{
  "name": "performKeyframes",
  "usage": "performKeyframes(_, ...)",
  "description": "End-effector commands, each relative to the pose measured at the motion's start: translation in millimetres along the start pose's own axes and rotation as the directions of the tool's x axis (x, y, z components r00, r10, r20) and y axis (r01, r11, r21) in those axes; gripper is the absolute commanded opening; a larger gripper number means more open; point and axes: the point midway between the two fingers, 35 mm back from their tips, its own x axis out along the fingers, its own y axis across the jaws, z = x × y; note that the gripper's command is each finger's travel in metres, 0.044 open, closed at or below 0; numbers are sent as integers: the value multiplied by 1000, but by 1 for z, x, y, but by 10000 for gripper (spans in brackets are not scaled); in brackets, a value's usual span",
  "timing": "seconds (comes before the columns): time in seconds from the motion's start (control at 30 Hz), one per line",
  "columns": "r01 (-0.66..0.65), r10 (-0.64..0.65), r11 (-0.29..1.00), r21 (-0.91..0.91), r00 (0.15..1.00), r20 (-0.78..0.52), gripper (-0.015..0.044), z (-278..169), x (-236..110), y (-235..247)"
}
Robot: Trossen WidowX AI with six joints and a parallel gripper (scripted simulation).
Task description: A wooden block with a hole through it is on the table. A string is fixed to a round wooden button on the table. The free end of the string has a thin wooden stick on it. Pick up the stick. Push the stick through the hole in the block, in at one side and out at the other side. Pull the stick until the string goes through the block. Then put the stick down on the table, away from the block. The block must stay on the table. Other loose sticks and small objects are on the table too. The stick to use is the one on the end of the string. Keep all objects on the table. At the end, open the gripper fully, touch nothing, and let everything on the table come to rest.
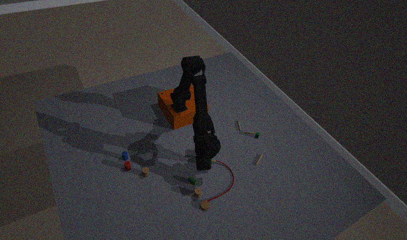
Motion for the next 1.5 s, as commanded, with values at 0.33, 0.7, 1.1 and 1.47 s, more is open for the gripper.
performKeyframes(0.33, 3, -3, 1000, -5, 1000, 1, 0, -15, -1, 3)
performKeyframes(0.7, 8, -8, 1000, -5, 1000, 0, 0, -29, -3, 4)
performKeyframes(1.1, 14, -14, 1000, -3, 1000, -3, 0, -45, -4, 3)
performKeyframes(1.47, 18, -17, 1000, 21, 1000, -8, 0, -60, -6, 2)
